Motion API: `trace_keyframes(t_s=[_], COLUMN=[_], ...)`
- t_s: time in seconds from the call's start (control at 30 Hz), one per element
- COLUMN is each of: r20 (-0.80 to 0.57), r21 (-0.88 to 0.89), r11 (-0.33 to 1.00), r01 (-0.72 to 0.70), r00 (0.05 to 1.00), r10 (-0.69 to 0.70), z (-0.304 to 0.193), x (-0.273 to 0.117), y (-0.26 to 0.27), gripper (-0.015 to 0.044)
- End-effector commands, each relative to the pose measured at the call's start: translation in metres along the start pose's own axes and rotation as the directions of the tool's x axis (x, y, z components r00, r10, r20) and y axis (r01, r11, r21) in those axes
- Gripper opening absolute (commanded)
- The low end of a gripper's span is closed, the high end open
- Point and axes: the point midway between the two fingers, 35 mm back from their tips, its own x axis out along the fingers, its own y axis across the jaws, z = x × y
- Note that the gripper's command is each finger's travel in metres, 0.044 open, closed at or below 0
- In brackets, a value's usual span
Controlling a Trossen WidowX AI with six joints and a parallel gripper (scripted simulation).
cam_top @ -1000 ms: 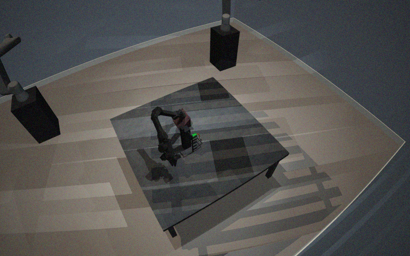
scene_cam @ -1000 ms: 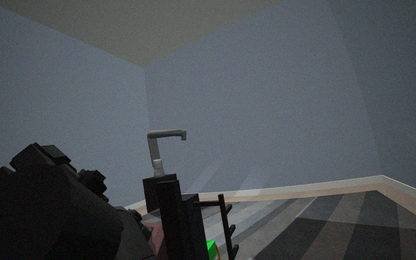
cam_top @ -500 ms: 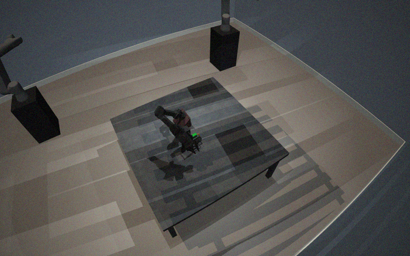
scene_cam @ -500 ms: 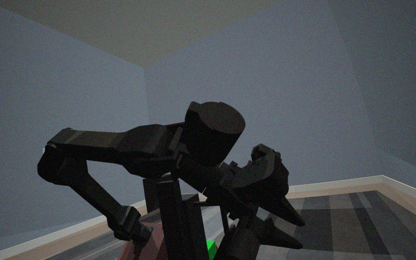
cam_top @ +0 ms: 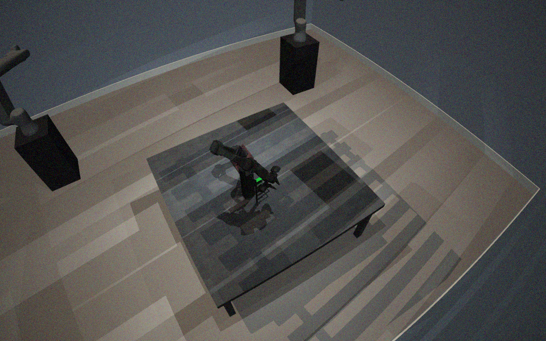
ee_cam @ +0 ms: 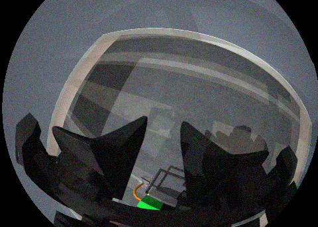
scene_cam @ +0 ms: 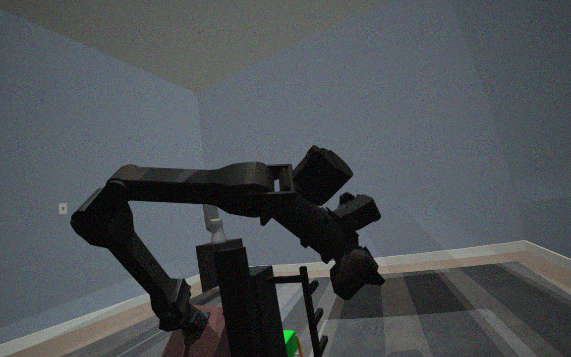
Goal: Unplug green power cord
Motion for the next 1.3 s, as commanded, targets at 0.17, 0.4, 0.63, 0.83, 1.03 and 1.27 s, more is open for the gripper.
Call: trace_keyframes(t_s=[0.17, 0.4, 0.63, 0.83, 1.03, 1.27], r20=[-0.187, -0.431, -0.625, -0.625, -0.625, -0.625], r21=[-0.307, -0.635, -0.778, -0.778, -0.778, -0.778], r11=[0.945, 0.73, 0.297, 0.297, 0.297, 0.297], r01=[-0.11, -0.253, -0.553, -0.553, -0.553, -0.553], r00=[0.981, 0.9, 0.728, 0.728, 0.728, 0.728], r10=[0.053, -0.063, -0.282, -0.282, -0.282, -0.282], z=[-0.043, -0.107, -0.174, -0.174, -0.173, -0.173], x=[0.016, 0.013, -0.012, -0.012, -0.012, -0.017], y=[0.061, 0.068, 0.061, 0.061, 0.057, 0.047], gripper=[0.016, 0.016, 0.016, 0.016, 0.016, 0.016])
